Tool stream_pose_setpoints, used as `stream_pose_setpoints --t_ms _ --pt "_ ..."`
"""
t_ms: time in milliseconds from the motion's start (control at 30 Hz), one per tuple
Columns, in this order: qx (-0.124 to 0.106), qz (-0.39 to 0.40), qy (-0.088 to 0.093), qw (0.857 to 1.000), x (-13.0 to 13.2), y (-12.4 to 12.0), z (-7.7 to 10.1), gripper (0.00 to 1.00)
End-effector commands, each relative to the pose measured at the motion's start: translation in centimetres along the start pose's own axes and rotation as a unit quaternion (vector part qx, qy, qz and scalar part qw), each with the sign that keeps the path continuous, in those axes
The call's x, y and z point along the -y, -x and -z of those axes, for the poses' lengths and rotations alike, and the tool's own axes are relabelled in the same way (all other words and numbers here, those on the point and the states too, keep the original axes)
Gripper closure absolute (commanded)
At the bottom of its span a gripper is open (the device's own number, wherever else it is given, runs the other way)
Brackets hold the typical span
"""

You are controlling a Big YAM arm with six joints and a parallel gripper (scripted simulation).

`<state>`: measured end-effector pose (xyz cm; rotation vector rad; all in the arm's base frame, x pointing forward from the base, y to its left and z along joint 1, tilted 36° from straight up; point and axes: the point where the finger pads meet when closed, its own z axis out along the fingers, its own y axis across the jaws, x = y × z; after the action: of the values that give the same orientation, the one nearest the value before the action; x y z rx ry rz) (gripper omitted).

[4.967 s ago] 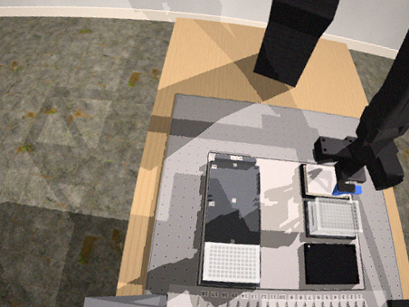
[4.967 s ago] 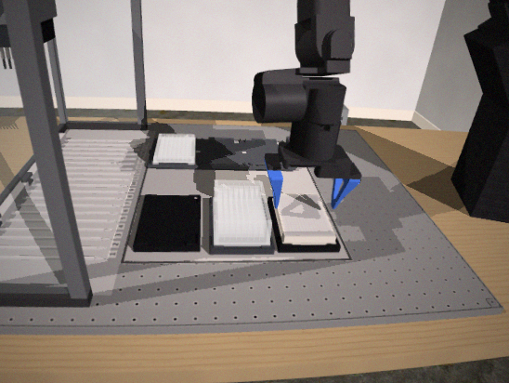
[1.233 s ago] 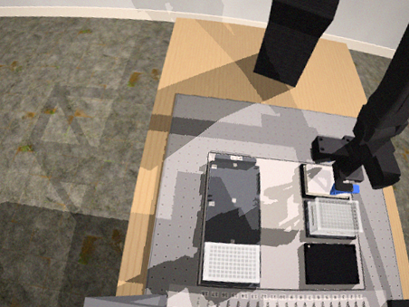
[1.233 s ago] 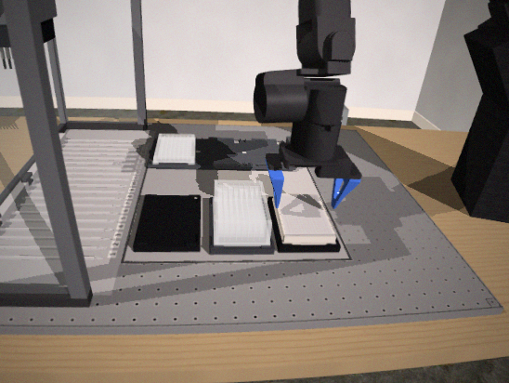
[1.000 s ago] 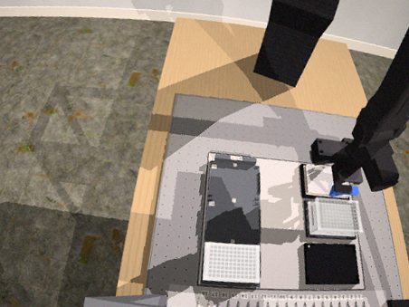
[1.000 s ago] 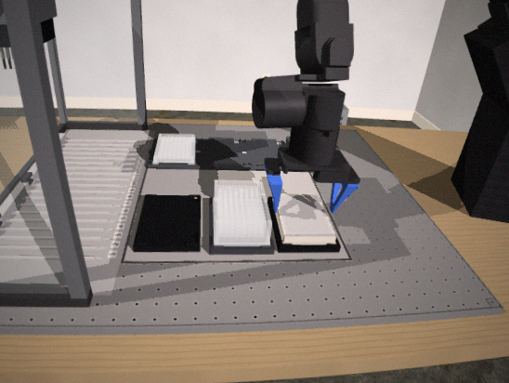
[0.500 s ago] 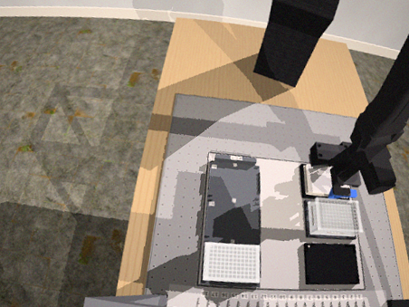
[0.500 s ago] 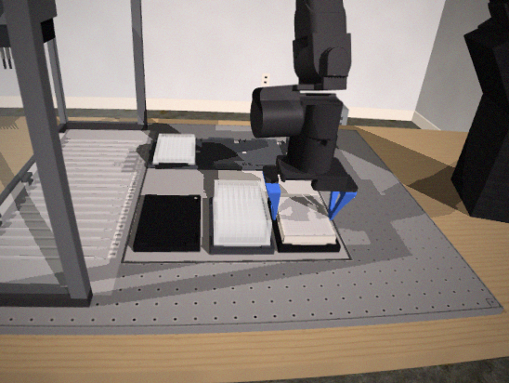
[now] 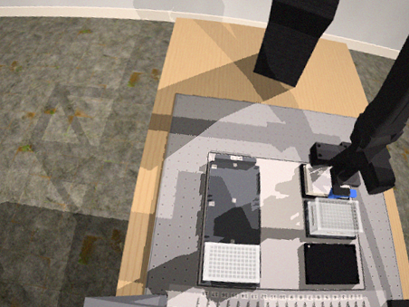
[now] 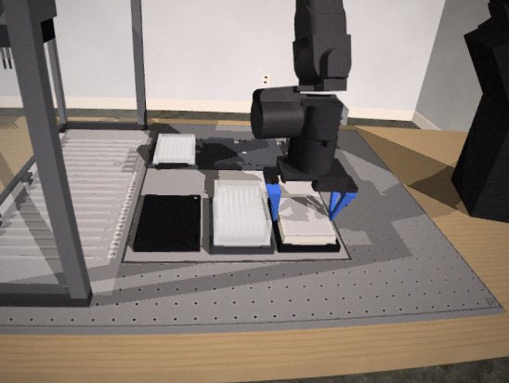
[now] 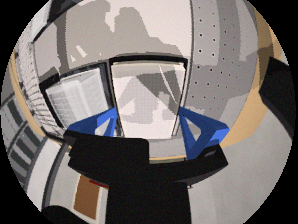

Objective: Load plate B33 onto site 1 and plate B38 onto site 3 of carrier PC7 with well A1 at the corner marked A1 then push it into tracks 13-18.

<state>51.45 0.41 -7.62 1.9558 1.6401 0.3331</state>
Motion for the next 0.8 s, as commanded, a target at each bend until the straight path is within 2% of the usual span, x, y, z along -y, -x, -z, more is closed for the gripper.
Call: stream_pose_setpoints --t_ms 0,767 --pt "0.004 -0.006 0.002 1.0 -0.25 0.85 -0.9 0.0" --pt "0.004 -0.006 0.002 1.0 -0.19 1.27 -1.2 0.0"
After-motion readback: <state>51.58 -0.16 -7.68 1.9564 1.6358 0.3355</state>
